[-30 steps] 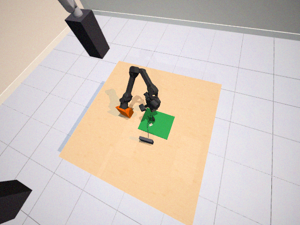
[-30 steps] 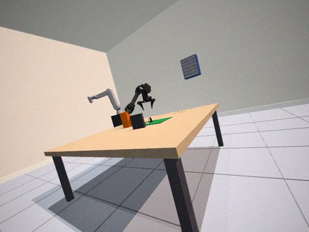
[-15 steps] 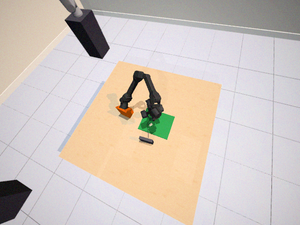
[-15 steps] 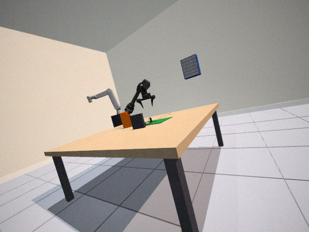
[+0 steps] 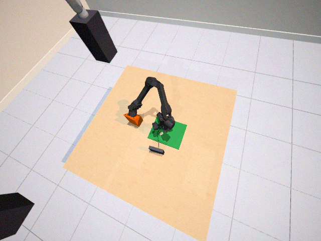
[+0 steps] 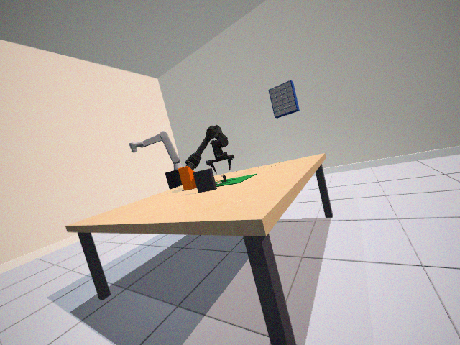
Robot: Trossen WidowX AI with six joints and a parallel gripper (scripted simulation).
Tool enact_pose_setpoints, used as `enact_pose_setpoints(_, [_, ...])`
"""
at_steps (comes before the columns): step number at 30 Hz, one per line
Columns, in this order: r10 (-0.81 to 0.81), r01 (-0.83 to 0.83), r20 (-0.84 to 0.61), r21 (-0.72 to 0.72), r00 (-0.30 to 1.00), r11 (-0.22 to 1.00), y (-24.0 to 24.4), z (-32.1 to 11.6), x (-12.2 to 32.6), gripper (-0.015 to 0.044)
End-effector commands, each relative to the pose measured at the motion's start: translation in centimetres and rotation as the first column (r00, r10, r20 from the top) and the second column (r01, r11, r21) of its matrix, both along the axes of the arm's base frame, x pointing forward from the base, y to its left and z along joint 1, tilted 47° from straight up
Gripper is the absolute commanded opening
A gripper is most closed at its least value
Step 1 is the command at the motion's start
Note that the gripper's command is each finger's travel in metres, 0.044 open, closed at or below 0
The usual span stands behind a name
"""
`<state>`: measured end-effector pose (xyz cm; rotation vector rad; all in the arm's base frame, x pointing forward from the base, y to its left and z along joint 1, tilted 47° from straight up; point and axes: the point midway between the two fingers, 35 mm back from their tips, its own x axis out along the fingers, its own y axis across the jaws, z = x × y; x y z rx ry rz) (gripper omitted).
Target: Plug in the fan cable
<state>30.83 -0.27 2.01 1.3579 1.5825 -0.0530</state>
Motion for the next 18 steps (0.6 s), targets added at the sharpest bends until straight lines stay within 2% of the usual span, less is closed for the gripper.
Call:
enact_pose_setpoints(1, [-0.004,0.004,-0.007,0.006,1.000,1.000,0.5,-0.4,-0.1,0.0440])
enact_pose_setpoints(18, [-0.004,0.004,-0.007,0.006,1.000,1.000,2.5,-2.4,0.4,0.0440])
